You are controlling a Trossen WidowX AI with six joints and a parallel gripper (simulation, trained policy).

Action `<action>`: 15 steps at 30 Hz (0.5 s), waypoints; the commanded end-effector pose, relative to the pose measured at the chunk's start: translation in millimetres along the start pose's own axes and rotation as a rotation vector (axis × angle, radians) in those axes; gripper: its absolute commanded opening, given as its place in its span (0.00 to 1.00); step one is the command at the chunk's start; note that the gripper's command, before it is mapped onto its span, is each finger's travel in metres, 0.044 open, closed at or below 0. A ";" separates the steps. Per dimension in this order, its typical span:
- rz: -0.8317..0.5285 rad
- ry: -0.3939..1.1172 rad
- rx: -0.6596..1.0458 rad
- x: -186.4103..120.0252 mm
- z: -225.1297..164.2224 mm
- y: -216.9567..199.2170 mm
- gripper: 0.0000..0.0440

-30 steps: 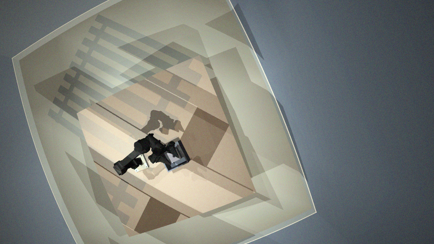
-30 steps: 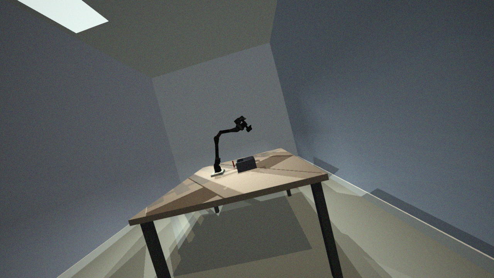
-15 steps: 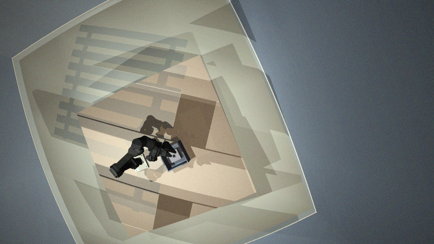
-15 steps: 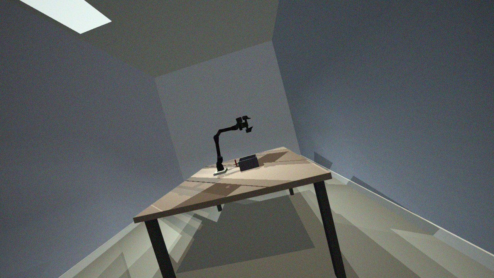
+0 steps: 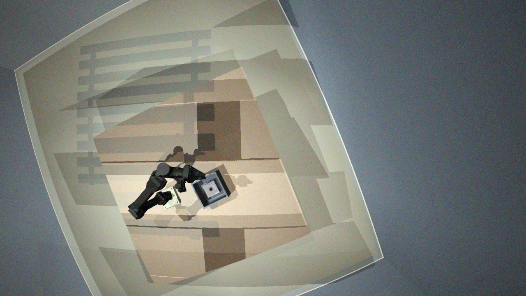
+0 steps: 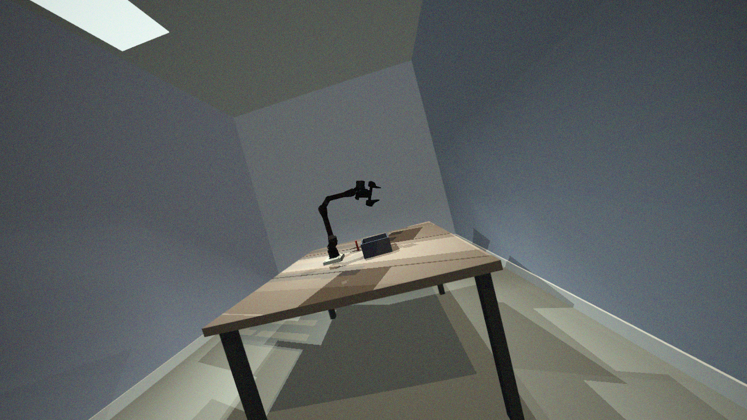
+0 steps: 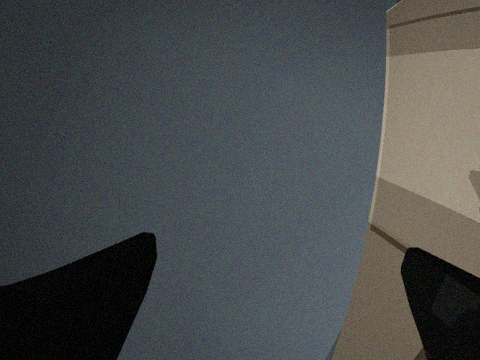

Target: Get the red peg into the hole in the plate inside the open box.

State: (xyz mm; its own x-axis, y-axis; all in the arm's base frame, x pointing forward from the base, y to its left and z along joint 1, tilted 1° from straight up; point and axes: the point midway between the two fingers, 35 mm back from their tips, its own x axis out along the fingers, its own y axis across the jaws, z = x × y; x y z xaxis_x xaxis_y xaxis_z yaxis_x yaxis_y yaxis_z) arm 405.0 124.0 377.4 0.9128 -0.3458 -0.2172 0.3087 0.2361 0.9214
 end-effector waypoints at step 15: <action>-0.233 0.368 -0.395 -63.7 -34.8 -87.6 1.00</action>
State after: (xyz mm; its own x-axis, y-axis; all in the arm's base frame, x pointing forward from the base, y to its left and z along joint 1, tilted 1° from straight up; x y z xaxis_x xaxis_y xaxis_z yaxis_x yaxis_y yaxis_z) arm 340.4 155.2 307.7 0.8411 -0.1311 -0.5248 0.5125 0.5033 0.6957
